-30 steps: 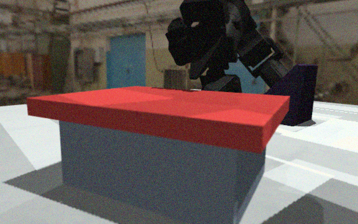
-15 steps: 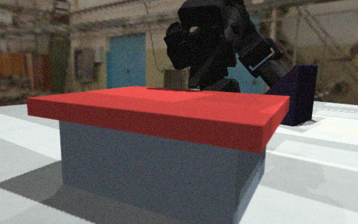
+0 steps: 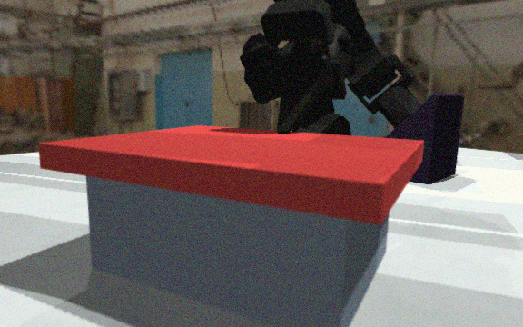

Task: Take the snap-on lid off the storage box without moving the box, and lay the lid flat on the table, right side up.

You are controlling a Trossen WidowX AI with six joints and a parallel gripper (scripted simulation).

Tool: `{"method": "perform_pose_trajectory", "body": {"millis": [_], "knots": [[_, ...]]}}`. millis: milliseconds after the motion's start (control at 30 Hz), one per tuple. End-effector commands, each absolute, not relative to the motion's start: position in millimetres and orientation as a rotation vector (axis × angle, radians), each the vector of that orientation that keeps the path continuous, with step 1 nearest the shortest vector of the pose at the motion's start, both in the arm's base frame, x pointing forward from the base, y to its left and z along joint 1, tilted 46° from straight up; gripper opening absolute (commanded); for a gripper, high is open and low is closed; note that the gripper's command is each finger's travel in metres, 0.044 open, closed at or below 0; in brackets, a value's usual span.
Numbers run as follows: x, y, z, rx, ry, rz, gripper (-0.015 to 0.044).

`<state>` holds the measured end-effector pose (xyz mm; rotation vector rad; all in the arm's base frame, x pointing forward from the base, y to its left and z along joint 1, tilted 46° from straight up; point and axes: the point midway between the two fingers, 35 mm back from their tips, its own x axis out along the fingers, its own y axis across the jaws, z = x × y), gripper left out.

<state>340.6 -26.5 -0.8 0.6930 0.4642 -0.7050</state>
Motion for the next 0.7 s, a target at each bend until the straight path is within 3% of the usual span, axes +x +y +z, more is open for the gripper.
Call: {"method": "perform_pose_trajectory", "body": {"millis": [0, 667], "knots": [[340.2, -26.3, -0.9, 0.693, 0.464, -0.705, 0.0], [340.4, -23.3, 1.9, 0.693, 0.464, -0.705, 0.0]]}}
